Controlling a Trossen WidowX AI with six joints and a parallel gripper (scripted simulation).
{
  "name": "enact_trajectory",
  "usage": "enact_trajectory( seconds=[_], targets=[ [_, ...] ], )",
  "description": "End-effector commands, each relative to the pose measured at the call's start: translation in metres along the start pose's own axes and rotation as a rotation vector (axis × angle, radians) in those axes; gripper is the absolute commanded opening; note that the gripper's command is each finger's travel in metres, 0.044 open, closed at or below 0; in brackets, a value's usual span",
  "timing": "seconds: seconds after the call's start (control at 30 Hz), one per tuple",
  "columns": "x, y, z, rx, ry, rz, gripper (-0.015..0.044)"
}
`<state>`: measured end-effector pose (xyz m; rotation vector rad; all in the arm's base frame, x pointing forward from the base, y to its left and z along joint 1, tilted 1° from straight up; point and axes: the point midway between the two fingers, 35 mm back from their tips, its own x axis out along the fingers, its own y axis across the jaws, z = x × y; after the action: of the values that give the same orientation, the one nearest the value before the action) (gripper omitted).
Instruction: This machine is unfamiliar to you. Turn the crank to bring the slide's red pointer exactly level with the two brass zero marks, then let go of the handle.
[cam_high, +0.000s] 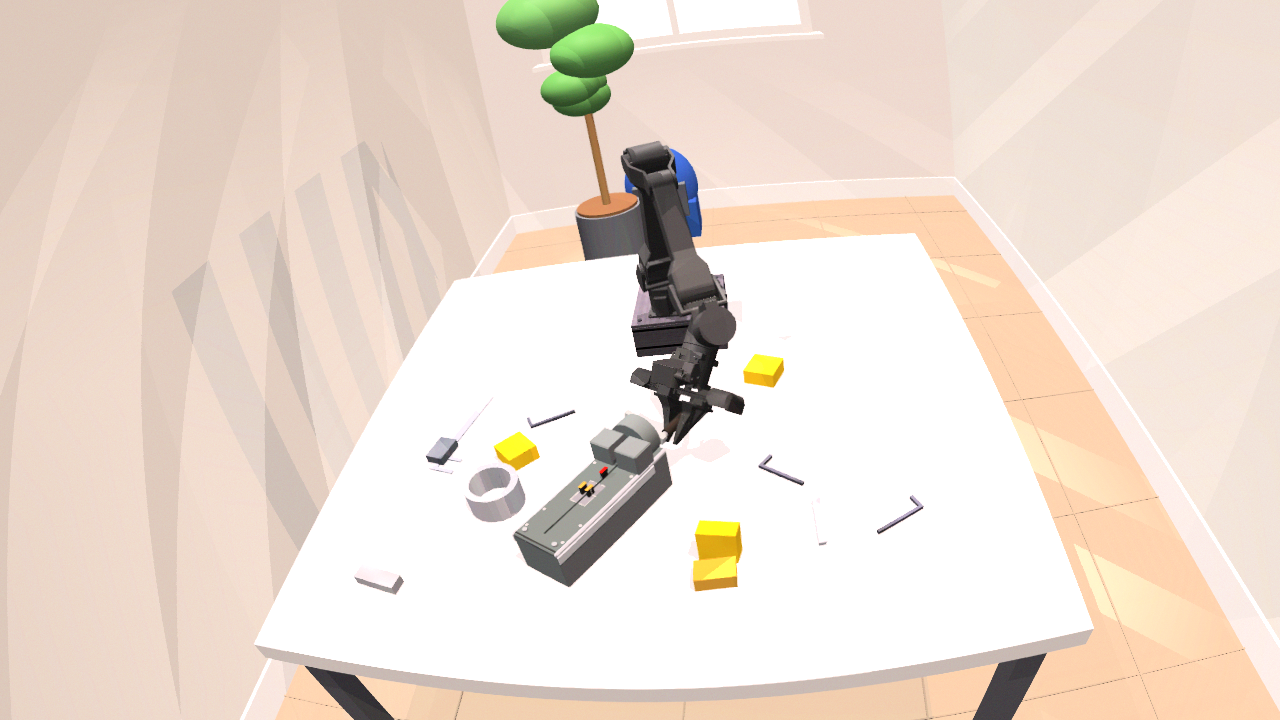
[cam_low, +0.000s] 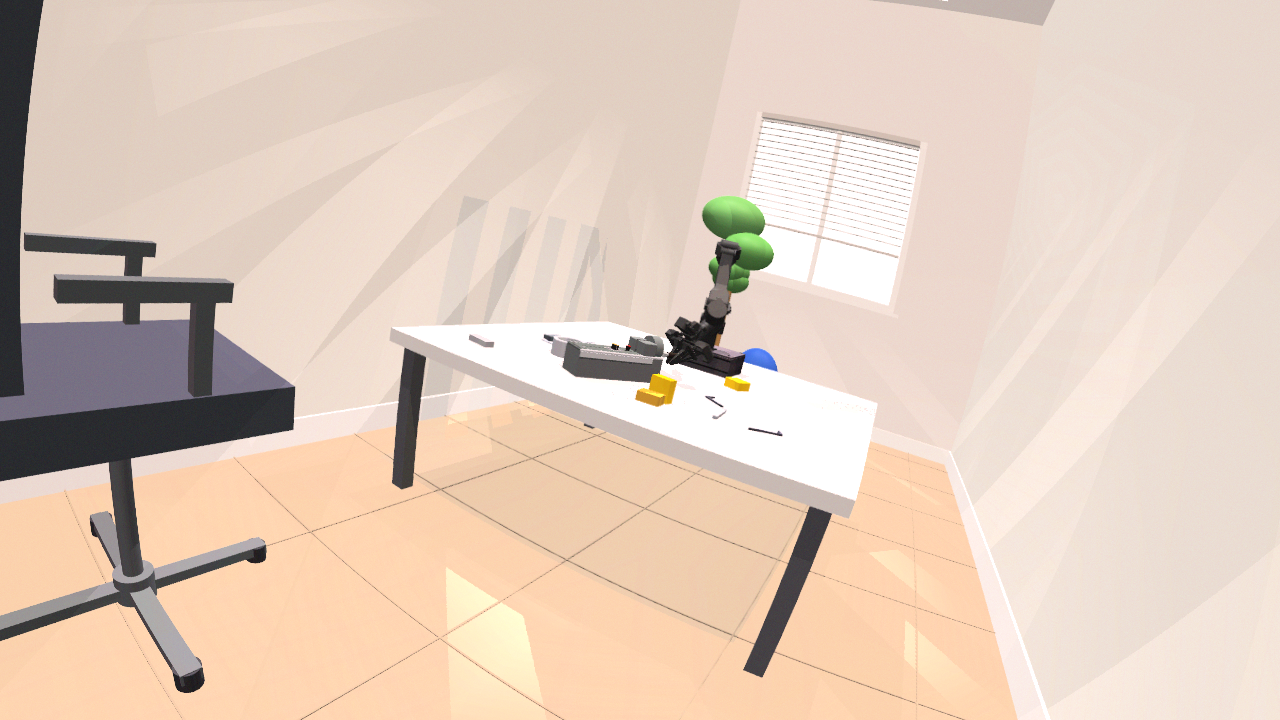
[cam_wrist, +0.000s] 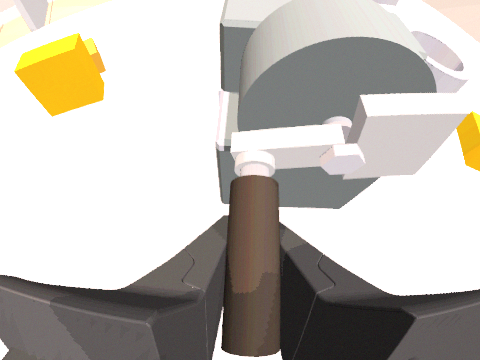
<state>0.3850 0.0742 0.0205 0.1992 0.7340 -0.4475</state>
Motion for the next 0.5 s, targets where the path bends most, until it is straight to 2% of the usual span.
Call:
enact_trajectory(
  seconds=[0.0,0.47],
  targets=[
    [0.003,-0.001,-0.003,0.0,0.0,0.0,0.0],
    [0.015,-0.016,-0.015,-0.001,0.0,-0.001,0.0]
  ],
)
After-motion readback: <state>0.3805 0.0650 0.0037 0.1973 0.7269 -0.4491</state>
